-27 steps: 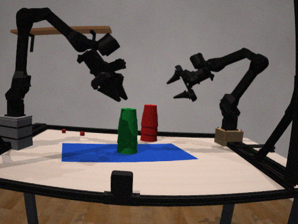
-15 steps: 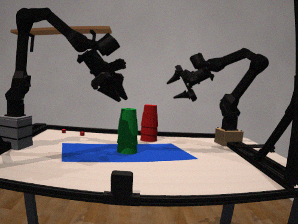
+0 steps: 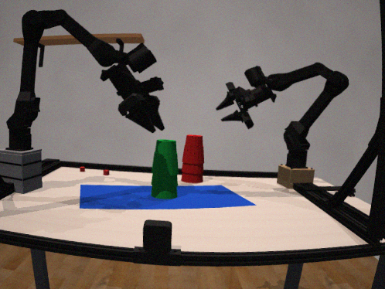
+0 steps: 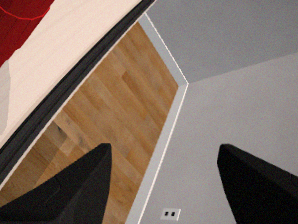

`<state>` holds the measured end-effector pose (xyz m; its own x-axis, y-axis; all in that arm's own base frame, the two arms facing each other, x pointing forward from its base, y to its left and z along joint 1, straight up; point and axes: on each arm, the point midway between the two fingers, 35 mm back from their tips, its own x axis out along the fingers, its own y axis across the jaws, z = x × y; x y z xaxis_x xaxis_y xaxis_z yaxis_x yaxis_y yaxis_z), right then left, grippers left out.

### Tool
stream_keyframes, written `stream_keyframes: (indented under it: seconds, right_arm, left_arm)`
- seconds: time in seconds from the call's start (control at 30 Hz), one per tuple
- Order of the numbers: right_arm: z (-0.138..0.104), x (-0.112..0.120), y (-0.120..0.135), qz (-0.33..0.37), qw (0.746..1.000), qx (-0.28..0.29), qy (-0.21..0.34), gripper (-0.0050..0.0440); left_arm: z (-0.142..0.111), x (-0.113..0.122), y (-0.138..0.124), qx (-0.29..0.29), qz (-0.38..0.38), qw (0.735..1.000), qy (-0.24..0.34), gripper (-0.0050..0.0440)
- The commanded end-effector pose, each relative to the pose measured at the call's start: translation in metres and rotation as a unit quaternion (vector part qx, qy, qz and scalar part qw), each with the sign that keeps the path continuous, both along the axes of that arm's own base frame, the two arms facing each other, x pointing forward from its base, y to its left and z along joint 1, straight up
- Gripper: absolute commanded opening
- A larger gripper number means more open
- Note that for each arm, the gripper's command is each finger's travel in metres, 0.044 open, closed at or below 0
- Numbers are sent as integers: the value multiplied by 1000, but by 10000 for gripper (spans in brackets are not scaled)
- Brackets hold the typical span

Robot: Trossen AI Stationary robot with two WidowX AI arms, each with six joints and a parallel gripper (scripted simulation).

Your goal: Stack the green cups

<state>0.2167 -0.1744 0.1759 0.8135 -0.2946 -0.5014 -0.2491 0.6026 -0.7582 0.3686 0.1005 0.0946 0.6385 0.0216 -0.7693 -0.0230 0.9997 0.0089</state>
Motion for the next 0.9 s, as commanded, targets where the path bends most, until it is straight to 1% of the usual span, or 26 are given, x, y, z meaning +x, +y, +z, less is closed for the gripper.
stream_keyframes:
  seconds: [0.0,0.13,0.2,0.27,0.33,0.43,0.6,0.7,0.77,0.87]
  right_arm:
    - [26,10,17,-8,999,20,-32,136]
    - [63,20,50,-17,994,72,-86,40]
    - [63,20,50,-17,994,72,-86,40]
    - [85,20,71,-20,987,108,-120,0]
    - [107,17,92,-16,977,143,-154,0]
    - [131,9,116,-14,961,197,-194,0]
    - [167,-15,148,-6,919,303,-254,0]
    - [186,-34,163,1,886,369,-281,0]
    - [186,-34,163,1,886,369,-281,0]
    - [198,-49,171,9,860,416,-297,0]
  left_arm:
    - [3,7,7,-4,18,1000,13,440]
    - [4,13,16,-13,46,998,42,440]
    - [4,13,16,-13,46,998,42,440]
    - [4,16,21,-18,63,996,60,440]
    - [5,19,26,-22,80,994,78,440]
    - [5,22,32,-27,99,990,98,440]
    - [6,25,41,-32,130,983,129,440]
    - [6,27,46,-34,147,977,147,440]
    - [6,27,46,-34,147,977,147,440]
    - [7,28,49,-36,160,974,159,440]
